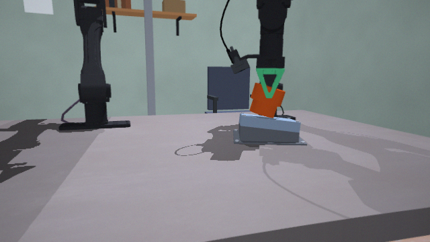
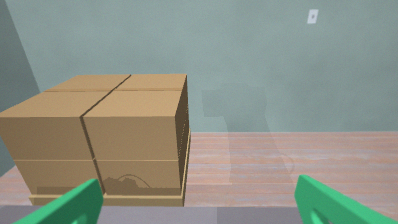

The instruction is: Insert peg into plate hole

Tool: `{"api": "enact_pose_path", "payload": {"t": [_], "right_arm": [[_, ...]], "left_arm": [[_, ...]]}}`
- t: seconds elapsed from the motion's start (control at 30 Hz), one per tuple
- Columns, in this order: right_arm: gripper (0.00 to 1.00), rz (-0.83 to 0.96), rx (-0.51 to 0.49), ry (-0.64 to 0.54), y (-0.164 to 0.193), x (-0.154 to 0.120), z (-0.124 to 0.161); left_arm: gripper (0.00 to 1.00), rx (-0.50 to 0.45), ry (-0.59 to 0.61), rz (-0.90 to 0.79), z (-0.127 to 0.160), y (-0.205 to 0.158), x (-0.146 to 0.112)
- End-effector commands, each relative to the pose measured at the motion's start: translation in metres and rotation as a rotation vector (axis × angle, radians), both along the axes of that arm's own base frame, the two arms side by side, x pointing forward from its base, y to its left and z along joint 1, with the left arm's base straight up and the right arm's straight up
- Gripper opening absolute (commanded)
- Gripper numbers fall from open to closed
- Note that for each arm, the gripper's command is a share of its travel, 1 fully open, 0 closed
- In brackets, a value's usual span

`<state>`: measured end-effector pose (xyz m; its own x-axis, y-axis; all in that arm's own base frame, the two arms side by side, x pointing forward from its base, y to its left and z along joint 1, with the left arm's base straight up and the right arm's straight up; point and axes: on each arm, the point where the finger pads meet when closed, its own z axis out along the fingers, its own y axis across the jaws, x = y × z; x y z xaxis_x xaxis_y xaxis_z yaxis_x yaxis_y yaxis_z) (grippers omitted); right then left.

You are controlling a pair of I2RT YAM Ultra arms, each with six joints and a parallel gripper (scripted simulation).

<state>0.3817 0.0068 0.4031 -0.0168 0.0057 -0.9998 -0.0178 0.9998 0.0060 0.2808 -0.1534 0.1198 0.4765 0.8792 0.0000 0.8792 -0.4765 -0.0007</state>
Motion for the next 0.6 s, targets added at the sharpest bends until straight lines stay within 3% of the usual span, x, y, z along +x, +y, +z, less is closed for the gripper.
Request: {"api": "enact_pose_path", "payload": {"t": [0.0,0.53,0.57], "right_arm": [[1.0,0.002,-0.003,-0.029,0.0004,-0.0028,0.0107],[1.0,0.002,-0.003,-0.029,0.0004,-0.0028,0.0107],[1.0,0.002,-0.003,-0.029,0.0004,-0.0028,0.0107]], "left_arm": [[0.0,-0.014,-0.017,-0.003,0.005,-0.0022,0.0025],[0.0,-0.014,-0.017,-0.003,0.005,-0.0022,0.0025],[0.11,-0.023,-0.022,-0.003,0.0088,-0.0033,0.0024]]}}
